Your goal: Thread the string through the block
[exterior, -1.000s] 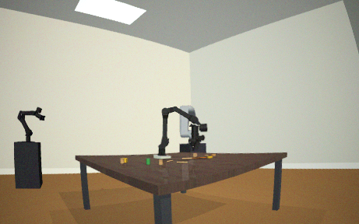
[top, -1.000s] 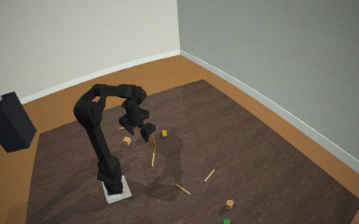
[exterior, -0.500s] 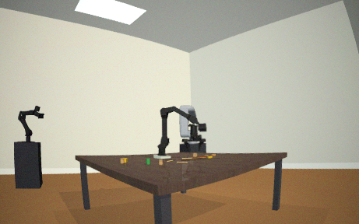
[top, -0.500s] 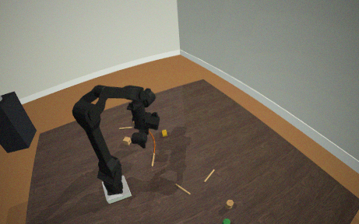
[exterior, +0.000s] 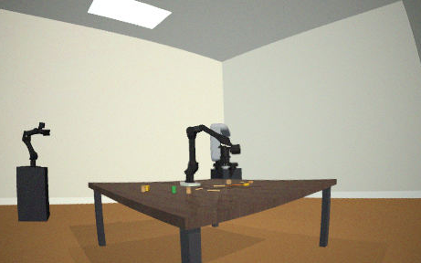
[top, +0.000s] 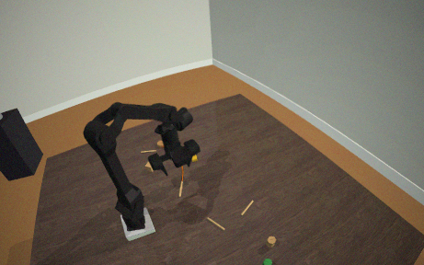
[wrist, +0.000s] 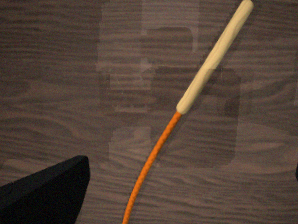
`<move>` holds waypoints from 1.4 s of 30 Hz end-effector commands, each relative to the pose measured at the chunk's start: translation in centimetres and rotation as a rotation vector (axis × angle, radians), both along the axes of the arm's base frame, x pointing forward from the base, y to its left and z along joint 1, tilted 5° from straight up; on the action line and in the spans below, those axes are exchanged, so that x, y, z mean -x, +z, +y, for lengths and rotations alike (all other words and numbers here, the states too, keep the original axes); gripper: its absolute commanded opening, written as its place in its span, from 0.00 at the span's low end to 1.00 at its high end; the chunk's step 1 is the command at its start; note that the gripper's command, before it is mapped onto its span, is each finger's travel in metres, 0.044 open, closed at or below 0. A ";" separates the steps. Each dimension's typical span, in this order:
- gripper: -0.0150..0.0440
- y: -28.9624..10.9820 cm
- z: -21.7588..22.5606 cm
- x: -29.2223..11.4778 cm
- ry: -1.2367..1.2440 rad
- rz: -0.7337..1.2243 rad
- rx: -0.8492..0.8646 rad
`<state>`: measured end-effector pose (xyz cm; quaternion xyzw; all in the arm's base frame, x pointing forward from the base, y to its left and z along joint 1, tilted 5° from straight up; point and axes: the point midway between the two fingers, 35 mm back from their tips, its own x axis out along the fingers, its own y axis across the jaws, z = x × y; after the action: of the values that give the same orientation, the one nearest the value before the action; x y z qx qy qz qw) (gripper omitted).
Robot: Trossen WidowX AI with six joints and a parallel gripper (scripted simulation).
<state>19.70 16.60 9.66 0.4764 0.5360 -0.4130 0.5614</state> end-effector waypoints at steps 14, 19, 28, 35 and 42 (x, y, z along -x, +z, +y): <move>0.91 0.1 -1.7 -0.3 -0.546 0.038 -0.063; 0.69 0.1 -1.7 -0.3 -0.546 0.038 -0.063; 0.46 0.1 -1.7 -0.3 -0.546 0.038 -0.063; 0.46 -0.1 -1.7 -0.3 -0.546 0.038 -0.063; 0.46 -1.2 -1.5 -0.5 -0.546 0.038 -0.063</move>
<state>20.26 15.04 9.16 0.6151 0.4097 -0.5369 0.4070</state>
